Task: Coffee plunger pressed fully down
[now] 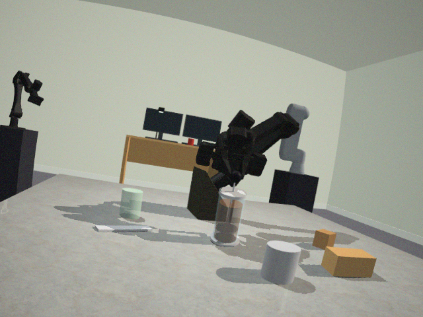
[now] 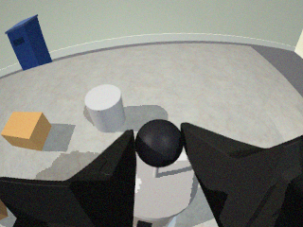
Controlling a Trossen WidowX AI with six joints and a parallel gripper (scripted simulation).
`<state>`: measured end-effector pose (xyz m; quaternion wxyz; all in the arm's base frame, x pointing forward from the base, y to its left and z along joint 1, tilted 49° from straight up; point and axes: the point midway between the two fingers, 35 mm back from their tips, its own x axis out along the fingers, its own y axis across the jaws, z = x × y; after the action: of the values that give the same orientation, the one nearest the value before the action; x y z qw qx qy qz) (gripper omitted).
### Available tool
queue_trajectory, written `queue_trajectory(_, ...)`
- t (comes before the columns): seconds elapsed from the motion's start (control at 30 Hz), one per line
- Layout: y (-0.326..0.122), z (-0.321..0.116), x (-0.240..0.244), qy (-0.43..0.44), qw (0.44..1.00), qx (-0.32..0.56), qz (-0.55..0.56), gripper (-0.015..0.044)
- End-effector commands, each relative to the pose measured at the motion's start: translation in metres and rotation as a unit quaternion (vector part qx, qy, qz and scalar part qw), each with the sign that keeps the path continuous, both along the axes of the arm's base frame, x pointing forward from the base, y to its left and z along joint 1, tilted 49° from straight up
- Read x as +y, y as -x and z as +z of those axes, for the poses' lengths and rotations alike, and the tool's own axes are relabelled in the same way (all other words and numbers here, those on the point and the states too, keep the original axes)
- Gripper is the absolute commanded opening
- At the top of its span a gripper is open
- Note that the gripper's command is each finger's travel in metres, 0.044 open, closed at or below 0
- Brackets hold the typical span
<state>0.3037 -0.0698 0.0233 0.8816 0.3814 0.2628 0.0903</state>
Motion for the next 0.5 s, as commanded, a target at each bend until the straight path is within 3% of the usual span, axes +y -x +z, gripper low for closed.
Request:
queue_trajectory(0.0,0.0030,-0.0083,0.0101,-0.018,1.000,0.016,0.012,0.0120)
queue_trajectory(0.47,0.0022,-0.0099,0.0073,-0.018,1.000,0.016,0.012,0.0120)
